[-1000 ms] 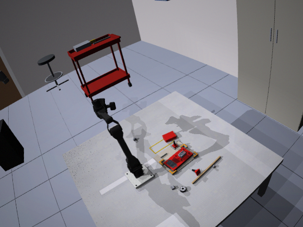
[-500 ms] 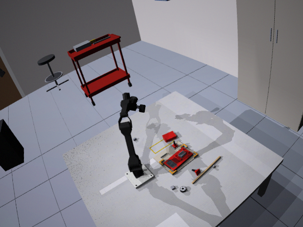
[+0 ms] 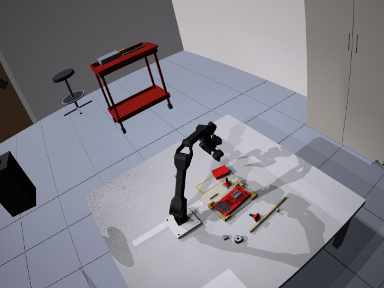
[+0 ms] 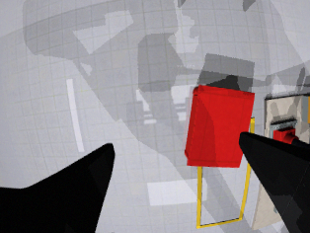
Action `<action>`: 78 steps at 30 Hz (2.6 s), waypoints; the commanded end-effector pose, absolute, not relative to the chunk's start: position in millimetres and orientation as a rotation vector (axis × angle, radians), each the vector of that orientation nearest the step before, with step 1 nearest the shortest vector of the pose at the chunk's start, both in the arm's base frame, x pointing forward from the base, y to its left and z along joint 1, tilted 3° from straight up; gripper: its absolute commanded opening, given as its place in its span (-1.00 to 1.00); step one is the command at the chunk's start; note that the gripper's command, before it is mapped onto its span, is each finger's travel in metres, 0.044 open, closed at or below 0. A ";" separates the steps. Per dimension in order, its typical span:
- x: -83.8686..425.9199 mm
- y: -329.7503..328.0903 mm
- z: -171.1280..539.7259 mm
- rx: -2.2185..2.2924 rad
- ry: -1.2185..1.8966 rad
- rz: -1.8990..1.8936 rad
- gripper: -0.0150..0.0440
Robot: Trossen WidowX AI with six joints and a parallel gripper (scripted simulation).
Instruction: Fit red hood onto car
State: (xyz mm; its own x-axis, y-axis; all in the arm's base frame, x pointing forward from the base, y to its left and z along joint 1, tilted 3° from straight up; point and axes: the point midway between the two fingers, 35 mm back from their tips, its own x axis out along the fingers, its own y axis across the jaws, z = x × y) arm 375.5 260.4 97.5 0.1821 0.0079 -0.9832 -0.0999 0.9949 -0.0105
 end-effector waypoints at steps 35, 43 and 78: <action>377.5 200.1 65.3 0.038 1.559 -0.084 1.00; 377.1 199.9 57.6 0.038 1.559 -0.084 1.00; 375.0 197.9 31.2 0.038 1.559 -0.084 1.00</action>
State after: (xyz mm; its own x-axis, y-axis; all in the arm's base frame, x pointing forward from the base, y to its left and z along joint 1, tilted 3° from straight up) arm 374.9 197.3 33.5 0.0105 -0.0340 -0.9994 0.0746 0.9967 -0.0331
